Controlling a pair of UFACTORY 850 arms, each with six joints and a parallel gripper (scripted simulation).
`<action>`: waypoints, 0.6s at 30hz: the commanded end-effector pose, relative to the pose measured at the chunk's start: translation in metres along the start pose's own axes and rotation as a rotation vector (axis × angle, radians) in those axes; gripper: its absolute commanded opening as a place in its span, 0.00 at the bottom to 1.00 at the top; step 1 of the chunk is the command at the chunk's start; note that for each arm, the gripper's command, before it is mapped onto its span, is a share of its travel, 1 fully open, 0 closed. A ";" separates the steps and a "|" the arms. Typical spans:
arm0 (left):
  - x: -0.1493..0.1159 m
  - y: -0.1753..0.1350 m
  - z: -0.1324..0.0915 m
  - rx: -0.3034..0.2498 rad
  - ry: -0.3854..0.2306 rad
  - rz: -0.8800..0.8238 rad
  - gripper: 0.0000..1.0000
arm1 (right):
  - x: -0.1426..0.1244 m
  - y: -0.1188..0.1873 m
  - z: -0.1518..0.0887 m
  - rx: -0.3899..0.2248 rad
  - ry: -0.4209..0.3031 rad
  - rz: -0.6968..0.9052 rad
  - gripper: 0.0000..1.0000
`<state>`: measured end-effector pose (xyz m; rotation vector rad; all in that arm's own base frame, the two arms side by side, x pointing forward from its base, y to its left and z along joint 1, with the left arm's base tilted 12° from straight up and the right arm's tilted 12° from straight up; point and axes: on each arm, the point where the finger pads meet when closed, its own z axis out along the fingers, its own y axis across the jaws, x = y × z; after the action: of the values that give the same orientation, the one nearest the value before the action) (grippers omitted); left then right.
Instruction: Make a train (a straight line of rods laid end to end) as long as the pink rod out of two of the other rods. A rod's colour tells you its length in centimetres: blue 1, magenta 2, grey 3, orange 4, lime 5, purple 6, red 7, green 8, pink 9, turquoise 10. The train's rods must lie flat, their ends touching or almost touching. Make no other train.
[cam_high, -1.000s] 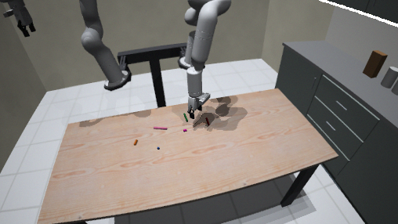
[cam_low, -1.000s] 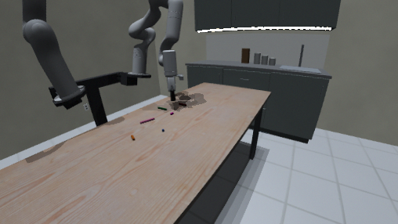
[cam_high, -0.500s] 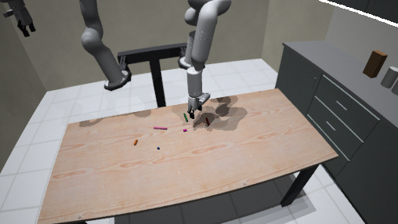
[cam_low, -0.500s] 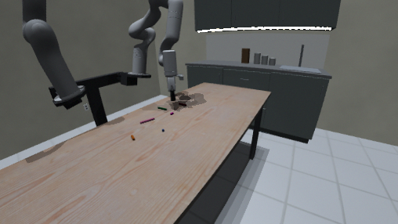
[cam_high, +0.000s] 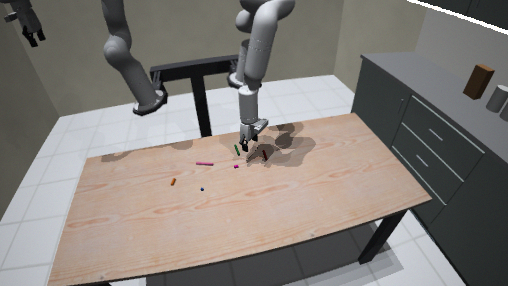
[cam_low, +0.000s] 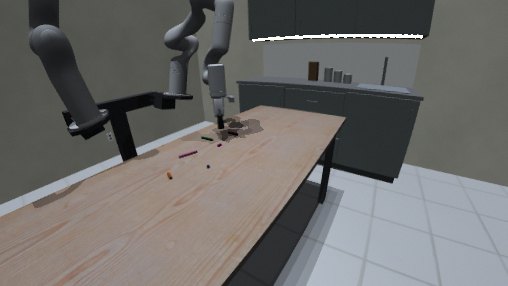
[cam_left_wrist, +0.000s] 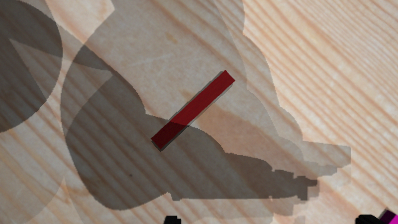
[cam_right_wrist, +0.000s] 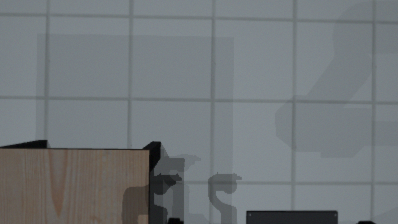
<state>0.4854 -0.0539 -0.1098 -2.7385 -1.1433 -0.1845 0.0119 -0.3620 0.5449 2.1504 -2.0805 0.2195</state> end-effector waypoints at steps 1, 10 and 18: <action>0.000 0.001 -0.001 -0.001 0.001 -0.005 1.00 | 0.000 0.000 -0.001 0.000 0.002 0.000 1.00; -0.004 0.010 -0.006 -0.001 0.008 -0.219 1.00 | 0.000 0.000 -0.001 0.000 0.002 0.000 1.00; -0.008 0.019 -0.011 -0.003 0.015 -0.448 1.00 | 0.000 0.000 -0.001 0.000 0.002 0.000 1.00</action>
<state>0.4902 -0.0686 -0.1051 -2.5370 -1.5630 -0.2251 0.0119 -0.3620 0.5449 2.1504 -2.0805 0.2195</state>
